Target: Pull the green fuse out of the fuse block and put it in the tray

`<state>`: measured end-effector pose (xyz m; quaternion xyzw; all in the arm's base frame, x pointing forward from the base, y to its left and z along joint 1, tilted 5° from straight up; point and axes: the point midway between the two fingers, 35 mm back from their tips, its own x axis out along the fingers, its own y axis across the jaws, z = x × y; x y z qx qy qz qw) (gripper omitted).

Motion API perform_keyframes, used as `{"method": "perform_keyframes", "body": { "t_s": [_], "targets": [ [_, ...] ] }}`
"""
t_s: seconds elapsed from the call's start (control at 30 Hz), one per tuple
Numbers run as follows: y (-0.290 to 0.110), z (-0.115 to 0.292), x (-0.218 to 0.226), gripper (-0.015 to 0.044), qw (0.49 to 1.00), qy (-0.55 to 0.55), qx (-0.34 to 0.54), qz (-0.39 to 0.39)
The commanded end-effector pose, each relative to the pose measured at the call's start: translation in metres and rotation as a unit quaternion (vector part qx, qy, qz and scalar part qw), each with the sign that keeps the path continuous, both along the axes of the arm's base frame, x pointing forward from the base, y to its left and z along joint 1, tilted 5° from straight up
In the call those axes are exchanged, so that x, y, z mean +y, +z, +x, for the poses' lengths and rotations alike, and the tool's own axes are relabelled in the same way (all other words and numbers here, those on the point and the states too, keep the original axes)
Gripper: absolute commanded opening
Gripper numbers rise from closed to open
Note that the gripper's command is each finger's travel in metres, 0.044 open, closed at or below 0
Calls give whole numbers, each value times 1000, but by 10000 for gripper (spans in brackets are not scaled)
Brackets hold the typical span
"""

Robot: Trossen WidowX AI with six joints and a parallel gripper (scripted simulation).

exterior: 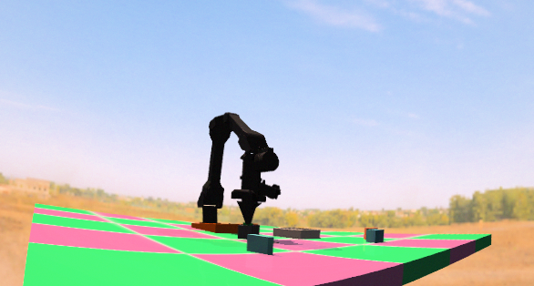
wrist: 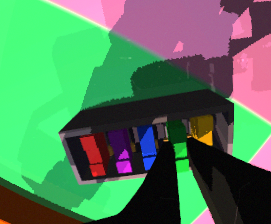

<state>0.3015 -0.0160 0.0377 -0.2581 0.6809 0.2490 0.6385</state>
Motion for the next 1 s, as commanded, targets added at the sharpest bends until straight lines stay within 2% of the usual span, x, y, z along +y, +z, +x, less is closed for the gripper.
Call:
{"method": "perform_keyframes", "body": {
  "t_s": [0.0, 0.97],
  "targets": [
    [3, 0, 0, 0, 1000, 0, 0, 0],
    [17, 1, 0, 0, 1000, 0, 0, -1]
  ]
}}
